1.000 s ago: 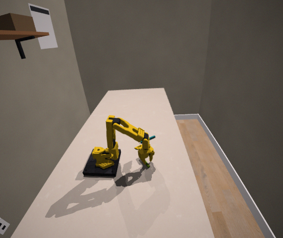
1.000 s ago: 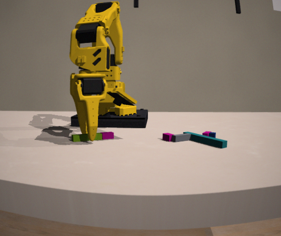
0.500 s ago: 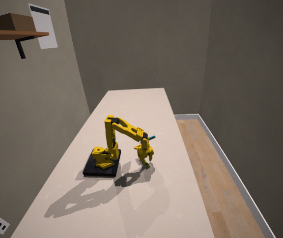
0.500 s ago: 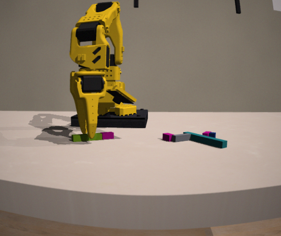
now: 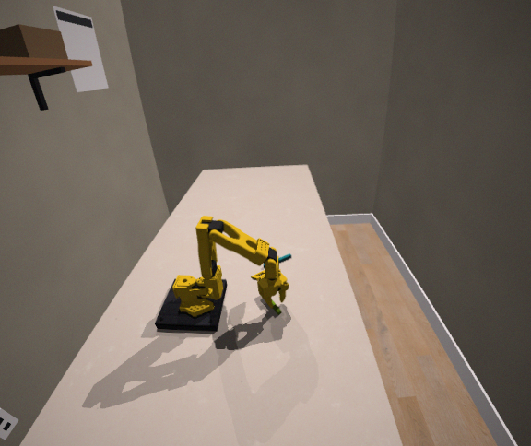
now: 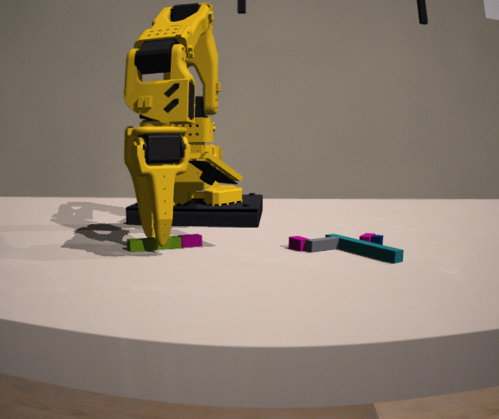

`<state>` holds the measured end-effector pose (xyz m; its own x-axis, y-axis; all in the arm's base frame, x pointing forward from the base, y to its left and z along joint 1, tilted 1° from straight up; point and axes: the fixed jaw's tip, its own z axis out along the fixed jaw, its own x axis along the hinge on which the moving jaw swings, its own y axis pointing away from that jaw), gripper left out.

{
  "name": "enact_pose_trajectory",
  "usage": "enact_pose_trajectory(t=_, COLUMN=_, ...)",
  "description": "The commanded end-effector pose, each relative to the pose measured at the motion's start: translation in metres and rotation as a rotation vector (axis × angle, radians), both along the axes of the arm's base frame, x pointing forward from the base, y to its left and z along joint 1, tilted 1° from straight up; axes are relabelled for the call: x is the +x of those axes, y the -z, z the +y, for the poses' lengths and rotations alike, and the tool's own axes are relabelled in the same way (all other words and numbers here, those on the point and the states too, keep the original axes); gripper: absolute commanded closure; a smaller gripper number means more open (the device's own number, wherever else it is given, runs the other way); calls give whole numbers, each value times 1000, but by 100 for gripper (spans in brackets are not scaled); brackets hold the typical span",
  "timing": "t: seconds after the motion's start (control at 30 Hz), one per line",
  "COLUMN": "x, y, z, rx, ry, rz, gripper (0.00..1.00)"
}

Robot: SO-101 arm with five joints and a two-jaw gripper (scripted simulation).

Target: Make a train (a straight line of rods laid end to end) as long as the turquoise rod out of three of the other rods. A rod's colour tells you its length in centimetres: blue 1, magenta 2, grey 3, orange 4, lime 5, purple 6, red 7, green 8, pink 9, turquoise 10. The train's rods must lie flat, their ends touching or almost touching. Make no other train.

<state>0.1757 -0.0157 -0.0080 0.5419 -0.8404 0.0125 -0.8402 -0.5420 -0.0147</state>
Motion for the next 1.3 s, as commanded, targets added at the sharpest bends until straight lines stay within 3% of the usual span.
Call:
enact_pose_trajectory(t=0.0, x=-3, y=-2, z=-1, rx=2, ry=0, rz=4, gripper=83)
enact_pose_trajectory(t=0.67, x=-3, y=-19, z=-1, rx=2, ry=0, rz=4, gripper=83)
enact_pose_trajectory(t=1.27, x=-3, y=-26, z=-1, rx=2, ry=0, rz=4, gripper=83)
